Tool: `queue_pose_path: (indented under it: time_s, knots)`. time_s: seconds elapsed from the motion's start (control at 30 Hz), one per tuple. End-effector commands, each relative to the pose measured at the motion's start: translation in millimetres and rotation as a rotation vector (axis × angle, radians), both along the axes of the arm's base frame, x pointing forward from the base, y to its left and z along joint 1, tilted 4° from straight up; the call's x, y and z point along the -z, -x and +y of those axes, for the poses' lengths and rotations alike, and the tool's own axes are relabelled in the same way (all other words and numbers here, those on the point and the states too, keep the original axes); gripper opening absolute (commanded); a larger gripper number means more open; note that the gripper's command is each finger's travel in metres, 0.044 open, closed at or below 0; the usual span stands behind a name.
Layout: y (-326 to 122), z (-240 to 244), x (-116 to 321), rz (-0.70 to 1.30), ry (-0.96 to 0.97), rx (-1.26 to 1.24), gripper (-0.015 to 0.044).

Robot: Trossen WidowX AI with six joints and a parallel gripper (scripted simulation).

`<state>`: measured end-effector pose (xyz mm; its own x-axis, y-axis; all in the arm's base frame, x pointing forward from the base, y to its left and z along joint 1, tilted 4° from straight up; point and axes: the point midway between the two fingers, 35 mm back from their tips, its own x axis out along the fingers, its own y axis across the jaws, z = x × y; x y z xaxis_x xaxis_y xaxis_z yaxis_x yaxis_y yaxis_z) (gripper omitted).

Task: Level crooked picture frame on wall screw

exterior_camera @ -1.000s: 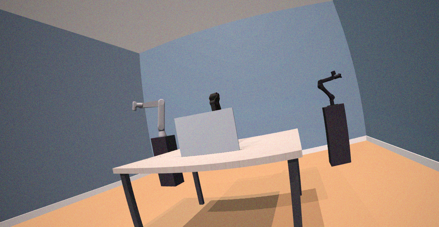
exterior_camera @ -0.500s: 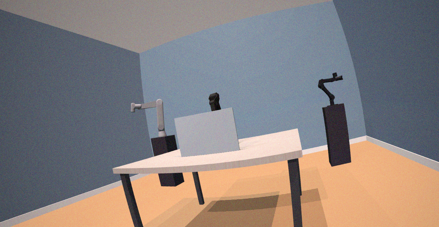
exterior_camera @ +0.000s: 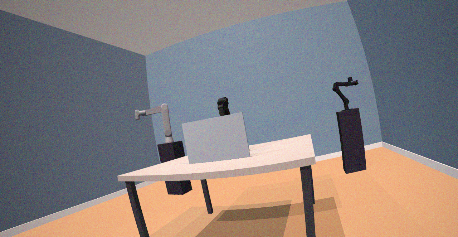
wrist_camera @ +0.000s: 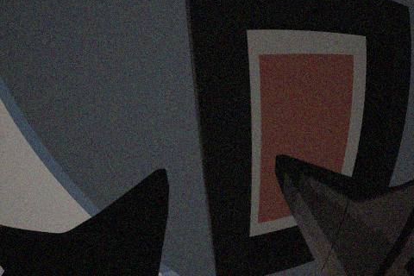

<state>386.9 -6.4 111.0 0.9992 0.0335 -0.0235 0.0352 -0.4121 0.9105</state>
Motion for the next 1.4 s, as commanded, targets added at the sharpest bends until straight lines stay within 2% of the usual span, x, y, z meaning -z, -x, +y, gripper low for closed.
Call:
queue_pose_path:
  time_s: [0.0, 1.2, 1.37]
  knots:
    - [-3.9, -0.6, 0.4, 0.002, -0.006, 0.005, 0.0260]
    - [-4.1, -1.0, 0.9, 0.002, -0.006, 0.005, 0.0260]
    - [-4.1, -1.0, 0.9, 0.002, -0.006, 0.005, 0.0129]
